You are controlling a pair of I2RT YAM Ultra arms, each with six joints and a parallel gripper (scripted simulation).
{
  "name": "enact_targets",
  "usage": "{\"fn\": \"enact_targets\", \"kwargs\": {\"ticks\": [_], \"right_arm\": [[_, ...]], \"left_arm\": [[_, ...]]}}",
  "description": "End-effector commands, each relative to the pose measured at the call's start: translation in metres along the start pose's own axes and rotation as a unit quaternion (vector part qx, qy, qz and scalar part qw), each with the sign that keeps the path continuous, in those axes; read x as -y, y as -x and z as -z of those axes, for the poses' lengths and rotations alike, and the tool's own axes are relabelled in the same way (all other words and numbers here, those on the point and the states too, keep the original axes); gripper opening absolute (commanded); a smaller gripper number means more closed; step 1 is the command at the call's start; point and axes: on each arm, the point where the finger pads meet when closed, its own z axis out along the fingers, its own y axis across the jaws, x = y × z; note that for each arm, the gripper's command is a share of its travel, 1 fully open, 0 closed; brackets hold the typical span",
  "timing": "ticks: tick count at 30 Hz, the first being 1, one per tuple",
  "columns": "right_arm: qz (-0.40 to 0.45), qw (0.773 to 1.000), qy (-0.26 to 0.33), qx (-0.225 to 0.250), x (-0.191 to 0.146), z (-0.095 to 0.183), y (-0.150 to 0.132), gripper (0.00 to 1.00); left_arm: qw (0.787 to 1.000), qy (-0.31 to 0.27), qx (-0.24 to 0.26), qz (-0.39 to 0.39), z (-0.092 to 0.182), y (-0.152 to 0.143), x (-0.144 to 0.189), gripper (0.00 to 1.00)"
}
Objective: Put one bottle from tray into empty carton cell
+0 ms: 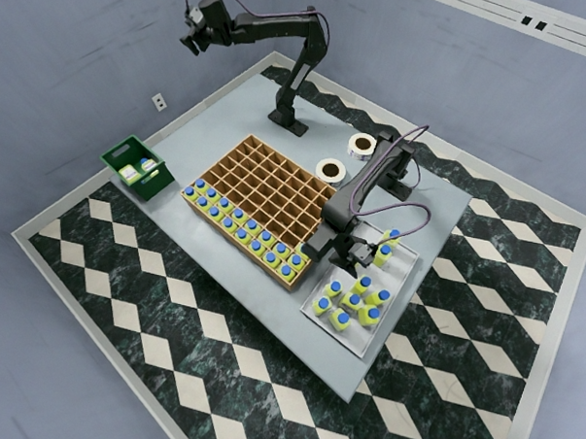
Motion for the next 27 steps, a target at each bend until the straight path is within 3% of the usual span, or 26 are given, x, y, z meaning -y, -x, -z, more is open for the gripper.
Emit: {"fn": "enact_targets", "kwargs": {"ticks": [1,9,22,26,27], "right_arm": [[-0.008,1.000,-0.003,0.007,0.005,0.004,0.006,1.00],[-0.008,1.000,-0.003,0.007,0.005,0.004,0.006,1.00],[-0.008,1.000,-0.003,0.007,0.005,0.004,0.006,1.00],[-0.008,1.000,-0.003,0.007,0.005,0.004,0.006,1.00],[-0.008,1.000,-0.003,0.007,0.005,0.004,0.006,1.00]], "left_arm": [[1.000,-0.015,0.011,0.021,0.021,0.020,-0.003,0.44],[0.999,-0.034,0.015,0.023,0.029,0.022,0.003,0.44],[0.999,-0.032,0.018,0.025,0.016,0.020,0.002,0.44],[0.998,-0.045,0.018,0.038,0.027,0.030,0.007,0.44],[0.999,-0.028,0.017,0.023,0.009,0.021,0.001,0.44]]}}
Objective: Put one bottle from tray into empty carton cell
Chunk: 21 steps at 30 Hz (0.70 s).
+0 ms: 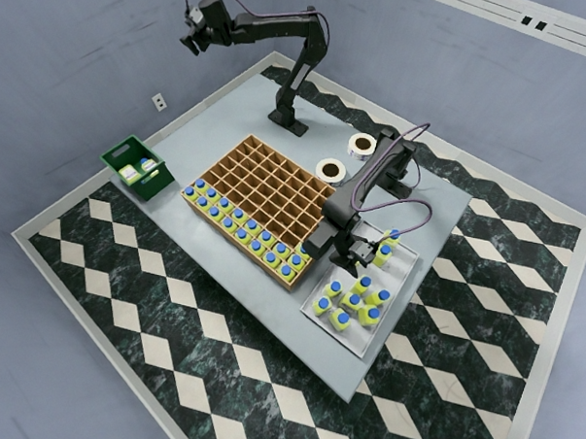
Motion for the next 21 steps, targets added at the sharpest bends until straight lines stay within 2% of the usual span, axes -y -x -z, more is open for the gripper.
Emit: {"fn": "enact_targets", "kwargs": {"ticks": [1,8,9,21], "right_arm": [[-0.008,1.000,-0.003,0.007,0.005,0.004,0.006,1.00],[-0.008,1.000,-0.003,0.007,0.005,0.004,0.006,1.00],[-0.008,1.000,-0.003,0.007,0.005,0.004,0.006,1.00],[-0.008,1.000,-0.003,0.007,0.005,0.004,0.006,1.00]], "left_arm": [[1.000,-0.018,0.012,0.014,0.002,0.015,0.002,0.44],[1.000,-0.014,0.012,0.016,-0.001,0.020,-0.002,0.44],[1.000,-0.018,0.012,0.015,-0.009,0.016,0.002,0.44],[1.000,-0.023,0.009,0.016,-0.025,0.017,0.003,0.44]]}}
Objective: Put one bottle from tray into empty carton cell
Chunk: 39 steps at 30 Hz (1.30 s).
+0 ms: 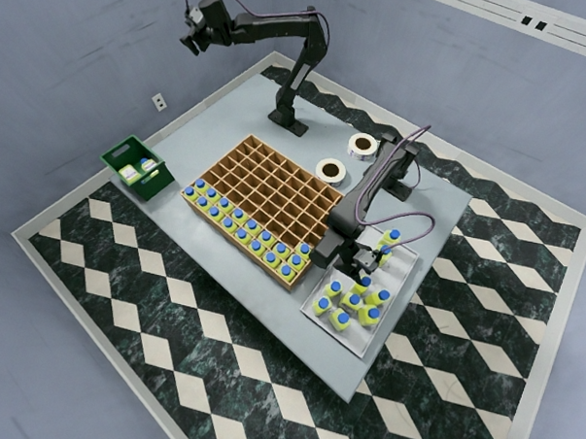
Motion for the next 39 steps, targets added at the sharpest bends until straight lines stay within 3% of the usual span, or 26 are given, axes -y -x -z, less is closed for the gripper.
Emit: {"fn": "enact_targets", "kwargs": {"ticks": [1,12,14,18,22,39], "right_arm": [[-0.008,1.000,-0.003,0.007,0.005,0.004,0.006,1.00],[-0.008,1.000,-0.003,0.007,0.005,0.004,0.006,1.00],[-0.008,1.000,-0.003,0.007,0.005,0.004,0.006,1.00],[-0.008,1.000,-0.003,0.007,0.005,0.004,0.006,1.00],[-0.008,1.000,-0.003,0.007,0.005,0.004,0.006,1.00],[-0.008,1.000,-0.003,0.007,0.005,0.004,0.006,1.00]], "left_arm": [[0.999,-0.025,0.008,0.020,0.005,0.019,0.004,0.44],[0.999,-0.025,0.009,0.022,-0.008,0.021,0.004,0.44],[0.999,-0.032,0.012,0.032,0.000,0.027,0.008,0.44],[1.000,-0.018,0.008,0.012,-0.006,0.009,0.009,0.44],[1.000,-0.019,0.009,0.015,-0.009,0.013,0.009,0.44],[1.000,-0.022,0.009,0.019,-0.010,0.015,0.011,0.37]]}}
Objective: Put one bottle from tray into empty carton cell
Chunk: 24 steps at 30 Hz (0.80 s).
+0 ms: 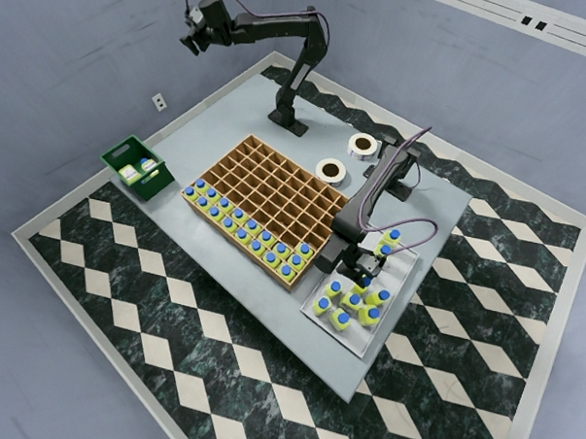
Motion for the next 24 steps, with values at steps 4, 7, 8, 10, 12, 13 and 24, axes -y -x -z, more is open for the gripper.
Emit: {"fn": "enact_targets", "kwargs": {"ticks": [4,7,8,10,12,13,24], "right_arm": [[-0.008,1.000,-0.003,0.007,0.0046,0.0038,0.0064,1.00],[-0.008,1.000,-0.003,0.007,0.0046,0.0038,0.0064,1.00],[-0.008,1.000,-0.003,0.007,0.0046,0.0038,0.0064,1.00],[-0.008,1.000,-0.003,0.007,0.0046,0.0038,0.0064,1.00],[-0.008,1.000,-0.003,0.007,0.0046,0.0038,0.0064,1.00],[-0.008,1.000,-0.003,0.007,0.0046,0.0038,0.0064,1.00],[-0.008,1.000,-0.003,0.007,0.0046,0.0038,0.0064,1.00]], "left_arm": [[1.000,-0.018,0.010,0.015,0.0071,0.0130,0.0096,0.35],[1.000,-0.018,0.010,0.015,0.0071,0.0130,0.0096,0.34],[1.000,-0.018,0.010,0.015,0.0071,0.0130,0.0096,0.33],[1.000,-0.018,0.010,0.015,0.0071,0.0130,0.0096,0.32],[1.000,-0.018,0.010,0.015,0.0071,0.0130,0.0096,0.31],[1.000,-0.018,0.010,0.015,0.0071,0.0130,0.0096,0.31],[1.000,-0.018,0.010,0.015,0.0071,0.0130,0.0096,0.30]]}}
